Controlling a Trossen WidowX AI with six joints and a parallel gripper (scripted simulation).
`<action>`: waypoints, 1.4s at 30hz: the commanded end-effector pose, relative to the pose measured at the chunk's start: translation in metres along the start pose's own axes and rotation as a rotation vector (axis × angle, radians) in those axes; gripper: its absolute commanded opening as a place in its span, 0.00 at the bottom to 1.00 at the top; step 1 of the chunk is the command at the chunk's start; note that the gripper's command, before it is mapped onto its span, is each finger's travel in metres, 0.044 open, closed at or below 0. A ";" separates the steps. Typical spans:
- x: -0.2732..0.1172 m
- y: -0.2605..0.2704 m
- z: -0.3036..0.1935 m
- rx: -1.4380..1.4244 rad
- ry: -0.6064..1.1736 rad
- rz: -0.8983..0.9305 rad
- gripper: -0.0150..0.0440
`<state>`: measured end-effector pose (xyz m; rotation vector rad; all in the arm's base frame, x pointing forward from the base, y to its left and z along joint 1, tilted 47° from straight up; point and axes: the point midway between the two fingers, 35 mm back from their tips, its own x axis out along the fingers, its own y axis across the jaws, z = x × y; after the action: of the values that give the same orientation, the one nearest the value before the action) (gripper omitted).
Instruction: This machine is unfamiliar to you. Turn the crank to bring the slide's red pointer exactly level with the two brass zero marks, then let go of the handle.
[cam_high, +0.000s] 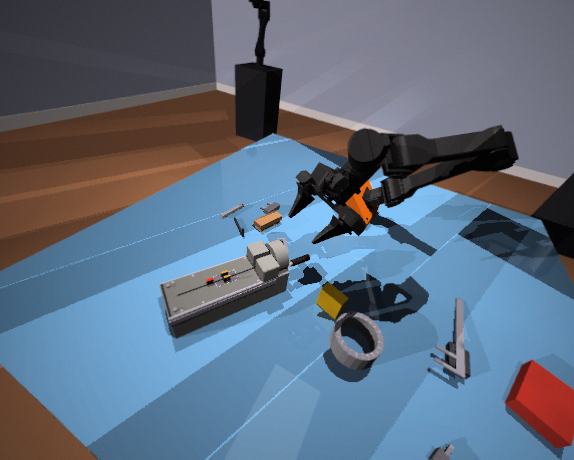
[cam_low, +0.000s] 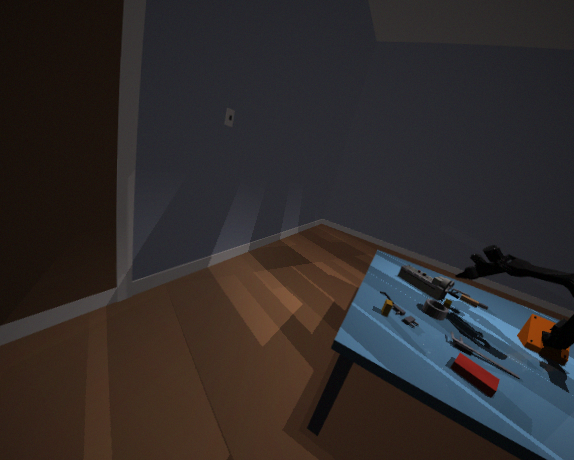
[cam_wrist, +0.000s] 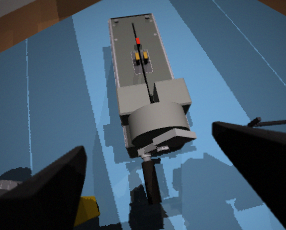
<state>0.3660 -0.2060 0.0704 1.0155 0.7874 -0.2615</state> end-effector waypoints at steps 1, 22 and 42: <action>0.013 0.000 -0.012 0.003 0.002 -0.004 1.00; 0.057 0.001 -0.062 0.006 0.002 0.001 1.00; 0.080 0.001 -0.084 0.006 0.003 0.002 1.00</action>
<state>0.3833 -0.1249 -0.0059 1.0217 0.7903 -0.2563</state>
